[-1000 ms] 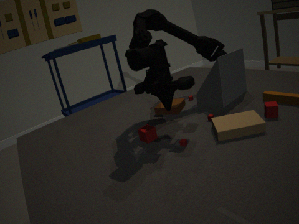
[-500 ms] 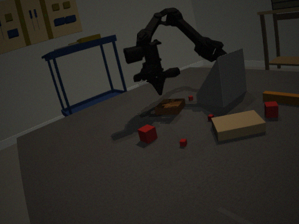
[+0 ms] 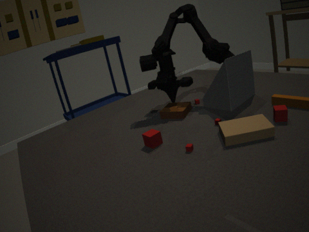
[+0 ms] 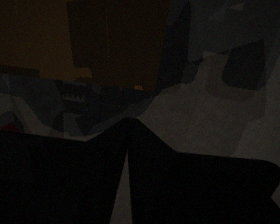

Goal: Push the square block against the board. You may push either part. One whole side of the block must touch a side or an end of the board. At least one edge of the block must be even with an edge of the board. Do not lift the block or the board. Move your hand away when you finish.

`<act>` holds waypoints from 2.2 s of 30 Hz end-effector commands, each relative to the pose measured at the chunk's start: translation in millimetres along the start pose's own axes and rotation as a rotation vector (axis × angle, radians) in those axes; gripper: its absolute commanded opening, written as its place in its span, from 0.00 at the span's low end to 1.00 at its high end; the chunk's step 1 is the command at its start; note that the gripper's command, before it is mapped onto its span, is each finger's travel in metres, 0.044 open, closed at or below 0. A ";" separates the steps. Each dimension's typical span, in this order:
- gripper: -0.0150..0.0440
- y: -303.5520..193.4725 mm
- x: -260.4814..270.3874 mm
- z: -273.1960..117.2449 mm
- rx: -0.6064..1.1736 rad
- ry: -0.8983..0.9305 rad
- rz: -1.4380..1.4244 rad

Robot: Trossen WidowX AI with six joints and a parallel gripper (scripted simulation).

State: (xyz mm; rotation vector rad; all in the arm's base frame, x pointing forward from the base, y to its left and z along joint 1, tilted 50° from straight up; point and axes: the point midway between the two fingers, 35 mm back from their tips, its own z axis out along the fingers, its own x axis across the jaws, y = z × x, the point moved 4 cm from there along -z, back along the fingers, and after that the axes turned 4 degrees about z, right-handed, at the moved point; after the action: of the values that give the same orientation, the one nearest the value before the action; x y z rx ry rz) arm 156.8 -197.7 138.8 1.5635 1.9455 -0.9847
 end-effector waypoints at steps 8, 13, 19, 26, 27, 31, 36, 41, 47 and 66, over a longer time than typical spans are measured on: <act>0.25 2.4 2.6 15.4 0.003 0.005 -0.013; 0.25 9.8 2.3 15.6 0.002 0.007 -0.013; 0.25 18.9 2.2 15.8 0.001 0.008 -0.012; 0.25 29.4 2.5 16.0 0.001 0.010 -0.012; 0.25 30.9 2.6 16.0 0.001 0.010 -0.011; 0.25 37.0 2.9 16.1 0.001 0.011 -0.011; 0.25 44.6 3.5 16.1 0.000 0.011 -0.011; 0.25 52.3 4.3 16.2 0.000 0.012 -0.011; 0.25 61.5 5.5 16.2 0.000 0.012 -0.010; 0.25 72.6 7.6 16.1 0.000 0.013 -0.010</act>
State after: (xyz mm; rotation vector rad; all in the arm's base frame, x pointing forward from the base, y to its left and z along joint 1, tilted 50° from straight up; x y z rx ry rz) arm 226.7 -197.2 103.9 1.5645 1.9630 -0.9832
